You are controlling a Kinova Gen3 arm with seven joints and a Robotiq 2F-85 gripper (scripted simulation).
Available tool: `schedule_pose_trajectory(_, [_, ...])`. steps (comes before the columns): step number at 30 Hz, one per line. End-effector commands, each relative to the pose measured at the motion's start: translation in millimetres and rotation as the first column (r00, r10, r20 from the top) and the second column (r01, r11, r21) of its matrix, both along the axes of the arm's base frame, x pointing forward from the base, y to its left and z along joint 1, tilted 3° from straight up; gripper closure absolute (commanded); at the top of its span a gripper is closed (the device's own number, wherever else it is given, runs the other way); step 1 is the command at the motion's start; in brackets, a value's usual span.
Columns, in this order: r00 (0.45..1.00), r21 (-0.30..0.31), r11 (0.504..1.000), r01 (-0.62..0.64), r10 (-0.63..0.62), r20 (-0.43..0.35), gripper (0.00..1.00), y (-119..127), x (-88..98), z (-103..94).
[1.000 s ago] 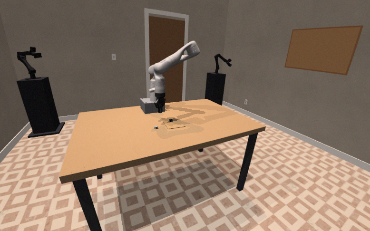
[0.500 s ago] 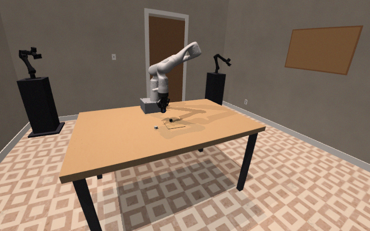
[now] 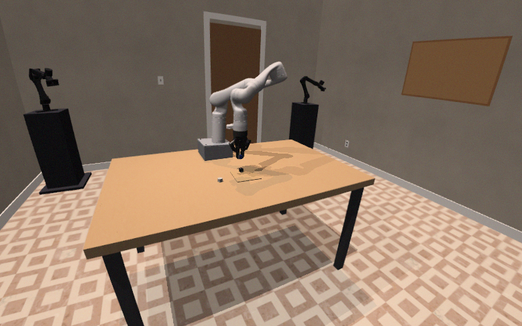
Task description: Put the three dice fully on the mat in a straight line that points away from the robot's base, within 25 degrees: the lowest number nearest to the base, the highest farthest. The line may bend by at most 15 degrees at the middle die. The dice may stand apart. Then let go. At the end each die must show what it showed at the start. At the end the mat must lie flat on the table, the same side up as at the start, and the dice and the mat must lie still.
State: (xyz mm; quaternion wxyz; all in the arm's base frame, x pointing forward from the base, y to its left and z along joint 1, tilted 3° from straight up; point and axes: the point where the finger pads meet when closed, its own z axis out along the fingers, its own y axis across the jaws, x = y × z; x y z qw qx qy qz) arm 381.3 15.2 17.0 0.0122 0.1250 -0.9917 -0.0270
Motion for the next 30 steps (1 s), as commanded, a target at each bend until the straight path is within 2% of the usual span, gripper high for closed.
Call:
schedule_pose_trajectory(1, [1.0, -0.002, 1.0, 0.019, -0.019, -0.001, 0.85, 11.4, 2.0, 0.6])
schedule_pose_trajectory(11, [0.992, -0.006, 0.992, 0.123, -0.123, -0.006, 0.85, 28.9, 5.2, 2.0])
schedule_pose_trajectory(30, [0.992, -0.006, 0.992, 0.128, -0.128, -0.007, 0.85, 30.0, 5.4, 1.6])
